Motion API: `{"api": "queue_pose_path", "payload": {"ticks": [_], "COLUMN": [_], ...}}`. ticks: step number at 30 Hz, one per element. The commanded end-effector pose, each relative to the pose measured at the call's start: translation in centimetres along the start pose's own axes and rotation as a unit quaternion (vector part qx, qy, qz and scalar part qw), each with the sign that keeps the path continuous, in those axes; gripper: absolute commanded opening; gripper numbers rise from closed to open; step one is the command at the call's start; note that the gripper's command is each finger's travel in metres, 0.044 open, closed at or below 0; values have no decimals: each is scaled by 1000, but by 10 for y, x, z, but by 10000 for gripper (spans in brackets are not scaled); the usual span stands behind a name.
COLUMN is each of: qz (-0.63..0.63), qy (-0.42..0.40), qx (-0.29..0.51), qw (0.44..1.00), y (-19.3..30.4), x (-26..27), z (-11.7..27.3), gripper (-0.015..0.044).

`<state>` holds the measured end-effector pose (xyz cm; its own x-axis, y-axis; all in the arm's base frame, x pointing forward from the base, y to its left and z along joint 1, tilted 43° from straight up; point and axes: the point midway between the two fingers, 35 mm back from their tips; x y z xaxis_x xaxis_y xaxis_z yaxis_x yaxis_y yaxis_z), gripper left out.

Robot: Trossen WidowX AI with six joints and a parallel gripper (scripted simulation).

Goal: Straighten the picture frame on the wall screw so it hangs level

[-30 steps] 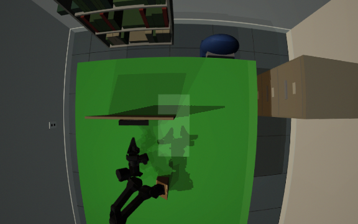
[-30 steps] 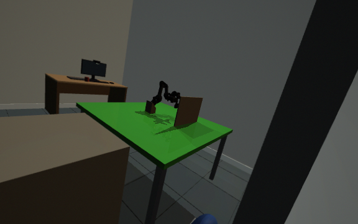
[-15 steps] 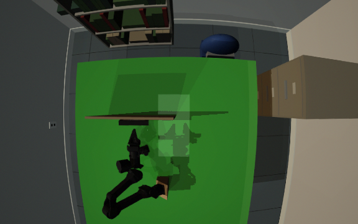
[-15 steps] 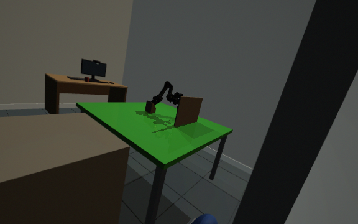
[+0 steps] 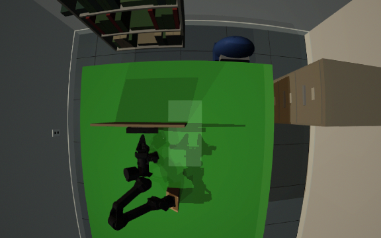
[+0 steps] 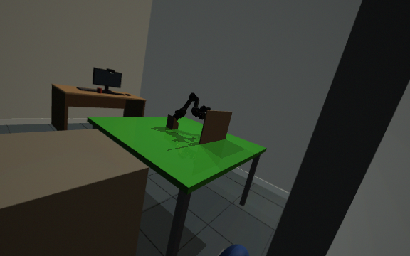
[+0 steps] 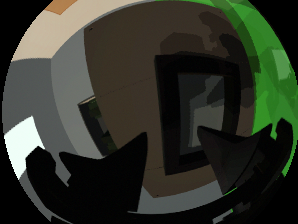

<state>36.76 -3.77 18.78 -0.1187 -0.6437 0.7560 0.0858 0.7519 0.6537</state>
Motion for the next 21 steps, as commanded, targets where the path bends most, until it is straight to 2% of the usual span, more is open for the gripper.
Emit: {"api": "queue_pose_path", "payload": {"ticks": [1,21], "qz": [2,2], "qy": [-1,-2], "qx": [4,4], "qw": [1000,1000], "y": [2,2], "x": [1,1], "z": [-7,-28], "gripper": [260,260]}}
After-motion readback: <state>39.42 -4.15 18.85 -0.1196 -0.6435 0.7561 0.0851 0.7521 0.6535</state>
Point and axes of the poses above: the point midway between the two fingers, 35 mm back from their tips, its own z axis back along the fingers, its own x axis across the jaws, y = z × x, and after that the axes turned 13 degrees about z, right-handed
